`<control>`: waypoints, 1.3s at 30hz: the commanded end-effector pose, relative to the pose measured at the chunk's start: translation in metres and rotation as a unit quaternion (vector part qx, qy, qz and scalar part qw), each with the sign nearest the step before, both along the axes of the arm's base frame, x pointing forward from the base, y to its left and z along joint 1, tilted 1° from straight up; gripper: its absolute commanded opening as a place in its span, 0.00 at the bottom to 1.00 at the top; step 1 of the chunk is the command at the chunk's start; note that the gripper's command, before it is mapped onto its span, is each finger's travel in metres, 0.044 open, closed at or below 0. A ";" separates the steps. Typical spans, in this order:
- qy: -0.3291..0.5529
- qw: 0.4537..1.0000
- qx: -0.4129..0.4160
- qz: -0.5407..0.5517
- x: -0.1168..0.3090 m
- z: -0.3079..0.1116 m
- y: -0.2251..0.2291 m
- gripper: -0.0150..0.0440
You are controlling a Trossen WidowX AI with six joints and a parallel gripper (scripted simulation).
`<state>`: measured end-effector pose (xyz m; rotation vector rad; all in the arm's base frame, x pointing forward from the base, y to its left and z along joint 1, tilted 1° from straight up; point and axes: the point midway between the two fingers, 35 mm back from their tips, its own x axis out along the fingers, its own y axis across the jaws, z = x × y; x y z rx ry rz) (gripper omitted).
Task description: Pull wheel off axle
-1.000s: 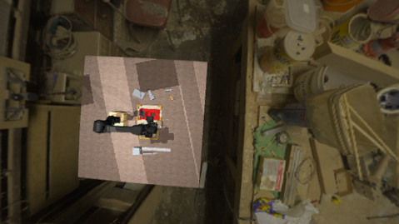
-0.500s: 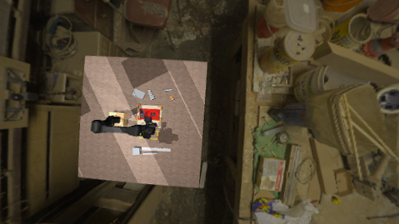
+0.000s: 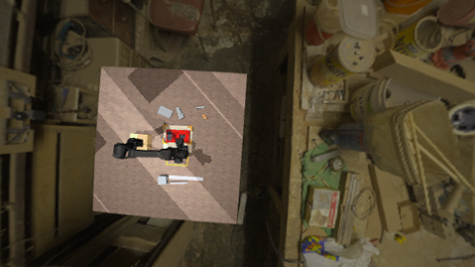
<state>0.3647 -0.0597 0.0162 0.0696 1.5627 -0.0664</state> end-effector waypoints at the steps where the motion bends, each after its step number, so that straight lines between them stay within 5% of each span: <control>1: 0.001 1.000 0.000 0.000 -0.001 0.000 0.000 0.57; 8: 0.001 1.000 0.000 0.000 -0.001 0.000 0.000 0.49; 14: 0.001 1.000 0.000 0.000 -0.001 0.001 0.000 0.25; 39: 0.001 1.000 0.000 0.000 0.000 0.009 0.000 0.25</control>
